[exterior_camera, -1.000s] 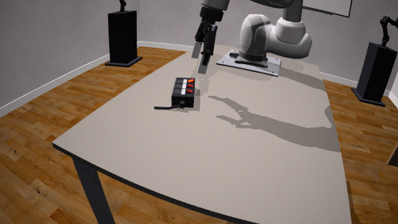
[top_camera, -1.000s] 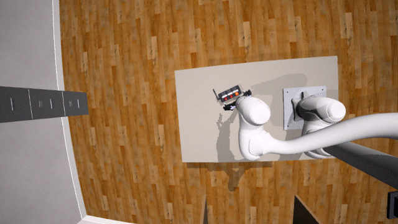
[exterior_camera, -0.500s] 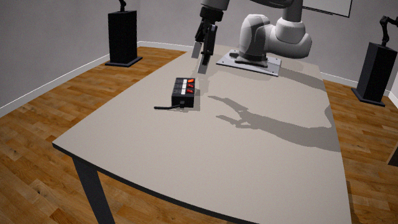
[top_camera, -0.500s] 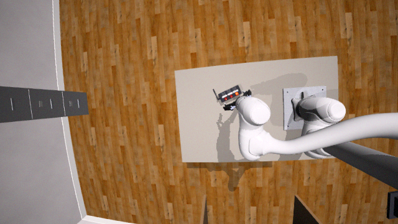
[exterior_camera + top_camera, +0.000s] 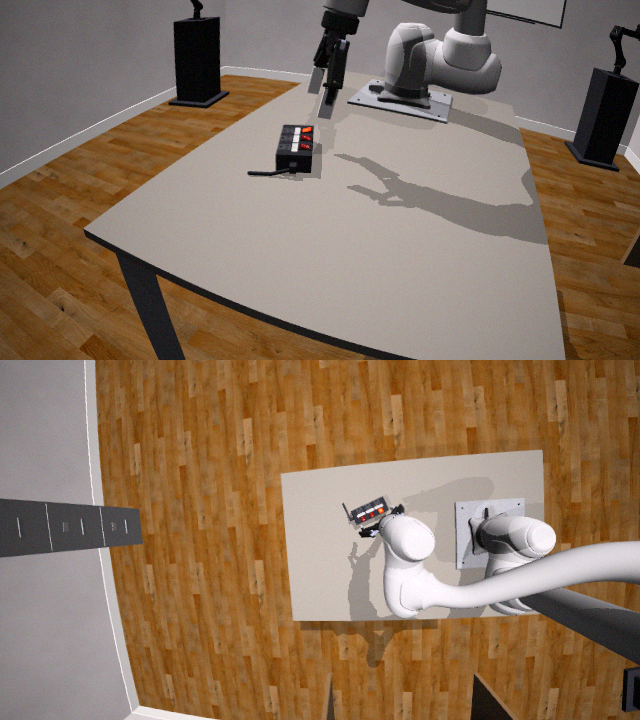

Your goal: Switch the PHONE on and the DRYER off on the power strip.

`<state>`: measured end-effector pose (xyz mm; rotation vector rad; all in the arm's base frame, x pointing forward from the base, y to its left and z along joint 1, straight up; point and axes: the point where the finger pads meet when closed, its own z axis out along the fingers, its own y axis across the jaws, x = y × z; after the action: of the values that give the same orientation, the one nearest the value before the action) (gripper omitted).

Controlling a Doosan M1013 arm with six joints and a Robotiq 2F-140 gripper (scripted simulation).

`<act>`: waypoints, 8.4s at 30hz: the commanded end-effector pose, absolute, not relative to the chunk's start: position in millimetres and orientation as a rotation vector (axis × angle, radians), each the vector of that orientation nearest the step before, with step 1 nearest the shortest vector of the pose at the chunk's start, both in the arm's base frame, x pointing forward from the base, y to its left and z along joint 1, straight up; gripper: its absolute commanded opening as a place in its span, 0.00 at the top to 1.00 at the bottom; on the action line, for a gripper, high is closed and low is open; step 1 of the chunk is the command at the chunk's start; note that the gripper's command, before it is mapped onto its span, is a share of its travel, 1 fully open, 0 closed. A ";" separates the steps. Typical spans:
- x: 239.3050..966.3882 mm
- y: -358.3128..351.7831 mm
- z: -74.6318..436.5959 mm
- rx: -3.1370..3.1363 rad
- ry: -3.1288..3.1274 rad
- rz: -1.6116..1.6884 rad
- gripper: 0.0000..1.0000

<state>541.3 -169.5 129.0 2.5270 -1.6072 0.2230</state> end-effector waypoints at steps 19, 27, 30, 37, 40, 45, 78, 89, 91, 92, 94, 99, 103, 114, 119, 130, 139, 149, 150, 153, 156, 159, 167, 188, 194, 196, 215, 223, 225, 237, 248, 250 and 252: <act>558.2 -211.8 155.5 2.324 -2.009 0.116 0.00; 569.4 -239.4 175.6 2.102 -2.342 0.007 0.00; 569.4 -239.4 175.6 2.102 -2.342 0.007 0.00; 569.4 -239.4 175.6 2.102 -2.342 0.007 0.00; 569.4 -239.4 175.6 2.102 -2.342 0.007 0.00; 569.4 -239.3 175.5 2.107 -2.338 0.007 0.00; 549.7 -199.6 124.9 3.071 -0.461 0.006 0.00; 549.7 -199.5 124.9 3.114 0.324 0.009 1.00; 549.7 -199.5 124.9 3.115 0.399 0.012 1.00; 549.7 -199.5 124.9 3.115 0.399 0.012 1.00; 549.7 -199.5 124.9 3.115 0.399 0.012 1.00; 549.7 -199.5 124.9 3.115 0.399 0.012 1.00; 549.7 -199.5 124.9 3.115 0.399 0.012 1.00; 549.7 -199.5 124.9 3.115 0.399 0.012 1.00; 549.7 -199.5 124.7 3.115 0.399 0.012 1.00; 549.7 -199.6 121.5 3.115 0.399 0.012 1.00; 549.7 -199.6 112.8 3.115 0.400 0.012 1.00; 549.8 -199.7 102.2 3.115 0.400 0.012 1.00; 549.8 -199.7 100.8 3.115 0.400 0.012 1.00; 549.8 -199.7 96.8 3.115 0.400 0.012 1.00; 549.8 -199.8 93.0 3.115 0.400 0.012 1.00; 549.8 -199.8 89.6 3.115 0.400 0.012 1.00; 549.9 -199.8 84.4 3.115 0.400 0.012 1.00; 549.9 -199.8 80.8 3.115 0.400 0.012 1.00; 549.9 -199.8 80.8 3.115 0.400 0.012 1.00; 549.9 -199.8 80.8 3.115 0.400 0.012 1.00; 549.9 -199.8 80.8 3.115 0.400 0.012 1.00; 549.9 -199.8 80.8 3.115 0.400 0.012 1.00; 549.9 -199.8 80.6 3.115 0.400 0.012 1.00; 549.9 -199.8 77.5 3.115 0.400 0.012 1.00; 549.9 -199.8 72.9 3.115 0.400 0.012 1.00; 549.9 -199.8 72.6 3.115 0.400 0.012 1.00; 549.9 -199.8 72.0 3.115 0.400 0.012 1.00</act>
<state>549.9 -199.9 72.8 3.1149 0.3995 0.0119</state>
